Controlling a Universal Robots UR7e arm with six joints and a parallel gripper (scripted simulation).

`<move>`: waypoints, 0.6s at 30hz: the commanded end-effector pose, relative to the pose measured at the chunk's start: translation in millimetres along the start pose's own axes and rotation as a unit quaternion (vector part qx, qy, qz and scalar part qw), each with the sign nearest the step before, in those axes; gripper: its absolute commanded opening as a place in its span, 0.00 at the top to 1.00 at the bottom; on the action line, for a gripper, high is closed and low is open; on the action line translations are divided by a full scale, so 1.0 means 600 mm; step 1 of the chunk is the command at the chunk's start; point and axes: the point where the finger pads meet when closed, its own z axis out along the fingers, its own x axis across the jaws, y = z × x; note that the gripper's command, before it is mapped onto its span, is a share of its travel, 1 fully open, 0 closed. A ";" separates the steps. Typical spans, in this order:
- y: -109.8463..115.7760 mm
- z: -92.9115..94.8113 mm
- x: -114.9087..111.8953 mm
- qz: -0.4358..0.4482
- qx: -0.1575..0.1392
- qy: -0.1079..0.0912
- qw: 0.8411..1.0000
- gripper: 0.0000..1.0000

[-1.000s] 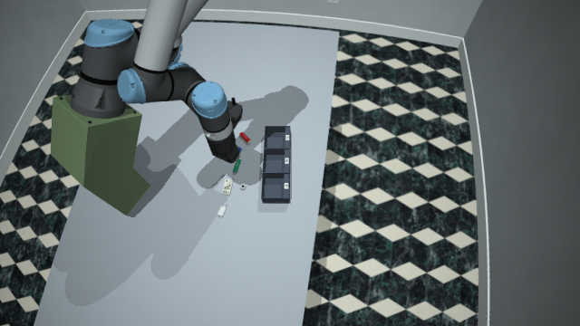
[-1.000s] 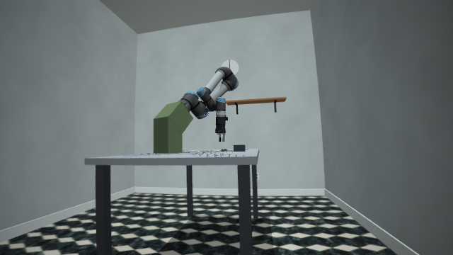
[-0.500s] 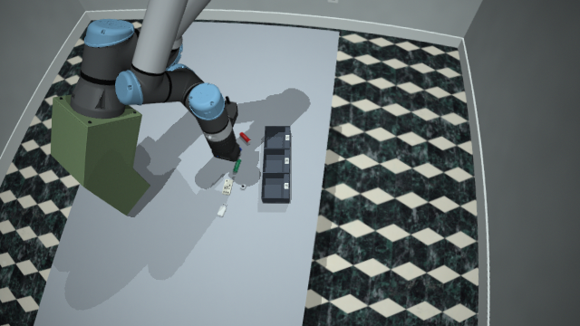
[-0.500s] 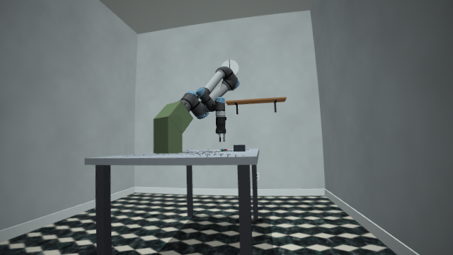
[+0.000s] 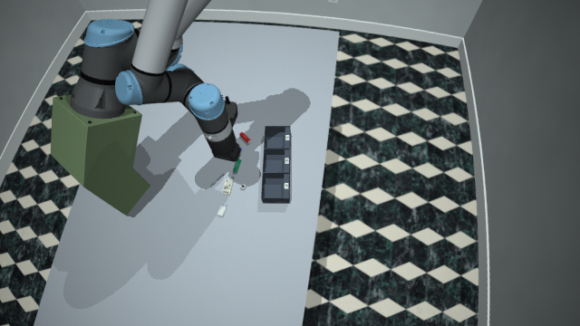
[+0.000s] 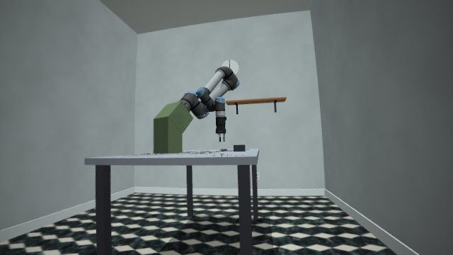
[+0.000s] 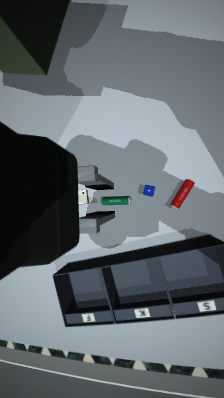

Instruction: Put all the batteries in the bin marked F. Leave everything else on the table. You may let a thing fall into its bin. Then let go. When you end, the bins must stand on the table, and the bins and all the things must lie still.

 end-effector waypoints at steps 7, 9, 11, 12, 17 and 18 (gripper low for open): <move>0.000 0.000 0.000 0.000 0.000 0.000 1.000 0.40; 0.001 0.006 0.000 0.000 0.000 0.000 1.000 0.40; 0.001 0.020 0.000 0.000 0.000 0.000 1.000 0.40; 0.001 0.026 0.000 0.000 0.000 0.000 1.000 0.40; 0.001 0.059 0.000 0.000 0.000 0.000 1.000 0.40; 0.001 0.066 0.001 0.000 0.000 0.000 1.000 0.40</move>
